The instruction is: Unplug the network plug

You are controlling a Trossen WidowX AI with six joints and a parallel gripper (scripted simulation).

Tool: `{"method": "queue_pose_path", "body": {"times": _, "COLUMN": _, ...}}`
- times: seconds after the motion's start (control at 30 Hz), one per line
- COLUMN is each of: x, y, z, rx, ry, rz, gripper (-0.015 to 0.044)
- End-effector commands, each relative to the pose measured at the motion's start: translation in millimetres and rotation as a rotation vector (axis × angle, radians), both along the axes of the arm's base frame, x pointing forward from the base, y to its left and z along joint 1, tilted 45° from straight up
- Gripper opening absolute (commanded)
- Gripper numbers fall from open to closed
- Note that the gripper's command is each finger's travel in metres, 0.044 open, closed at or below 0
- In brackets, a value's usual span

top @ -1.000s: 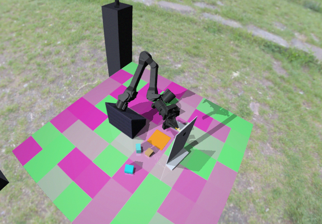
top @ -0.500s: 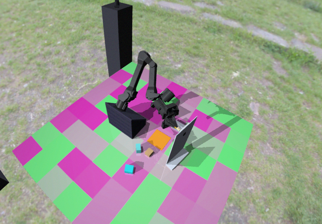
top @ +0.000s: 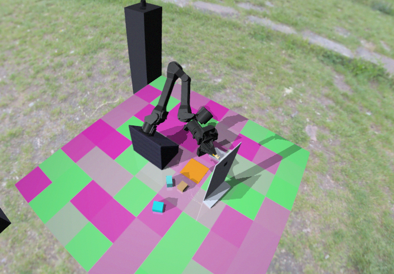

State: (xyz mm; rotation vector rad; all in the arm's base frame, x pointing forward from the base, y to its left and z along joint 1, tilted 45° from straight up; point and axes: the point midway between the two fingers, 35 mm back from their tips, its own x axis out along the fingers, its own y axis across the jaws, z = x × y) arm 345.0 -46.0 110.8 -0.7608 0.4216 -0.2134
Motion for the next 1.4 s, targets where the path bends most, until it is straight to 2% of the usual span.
{"method": "queue_pose_path", "body": {"times": 0.0, "x": -2.3, "y": -0.2, "z": 0.1, "rx": 0.001, "ry": 0.0, "rz": -0.006, "gripper": 0.0}}
{"method": "queue_pose_path", "body": {"times": 1.37, "x": -18.2, "y": 4.0, "z": 3.4, "rx": 0.002, "ry": 0.001, "rz": -0.006, "gripper": 0.0}}
